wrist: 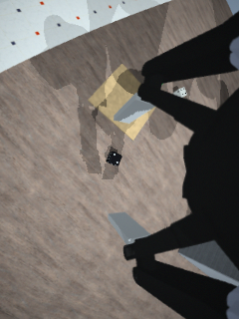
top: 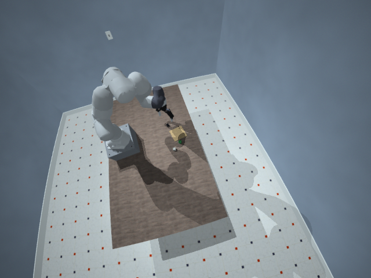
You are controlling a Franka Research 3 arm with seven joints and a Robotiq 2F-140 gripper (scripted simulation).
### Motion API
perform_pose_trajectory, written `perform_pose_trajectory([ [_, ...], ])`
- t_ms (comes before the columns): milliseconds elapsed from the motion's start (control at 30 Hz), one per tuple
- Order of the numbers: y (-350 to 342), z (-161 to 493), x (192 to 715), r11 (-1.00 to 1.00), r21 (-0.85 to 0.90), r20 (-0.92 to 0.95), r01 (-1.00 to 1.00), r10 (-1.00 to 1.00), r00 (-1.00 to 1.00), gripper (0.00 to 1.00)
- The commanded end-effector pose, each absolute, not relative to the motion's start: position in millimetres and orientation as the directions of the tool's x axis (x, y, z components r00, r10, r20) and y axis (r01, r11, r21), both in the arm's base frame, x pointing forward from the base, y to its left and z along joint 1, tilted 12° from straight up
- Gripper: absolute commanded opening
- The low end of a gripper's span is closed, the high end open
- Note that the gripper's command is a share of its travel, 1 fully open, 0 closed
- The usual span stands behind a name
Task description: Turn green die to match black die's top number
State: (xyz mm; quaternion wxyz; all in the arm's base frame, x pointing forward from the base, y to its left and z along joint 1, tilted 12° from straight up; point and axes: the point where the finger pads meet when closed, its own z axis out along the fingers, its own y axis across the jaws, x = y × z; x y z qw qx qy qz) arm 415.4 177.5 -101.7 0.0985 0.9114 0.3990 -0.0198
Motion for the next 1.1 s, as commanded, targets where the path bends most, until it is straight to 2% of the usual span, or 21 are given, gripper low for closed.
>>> perform_pose_trajectory([
  [0,177.7,-79.5,413.6,-0.649,0.165,-0.132,0.743,0.732,0.669,1.00],
  [233,183.9,-50.3,412.6,-0.649,0.165,-0.132,0.743,0.732,0.669,1.00],
  [633,181.7,-48.5,414.1,-0.660,0.166,-0.130,0.733,0.722,0.680,1.00],
  [700,150.4,-44.1,431.9,-0.779,0.184,-0.104,0.599,0.591,0.800,1.00],
  [900,129.5,-40.7,442.5,-0.843,0.194,-0.084,0.502,0.496,0.864,1.00],
  [1067,95.4,-34.9,457.7,-0.920,0.204,-0.049,0.335,0.332,0.942,1.00],
])
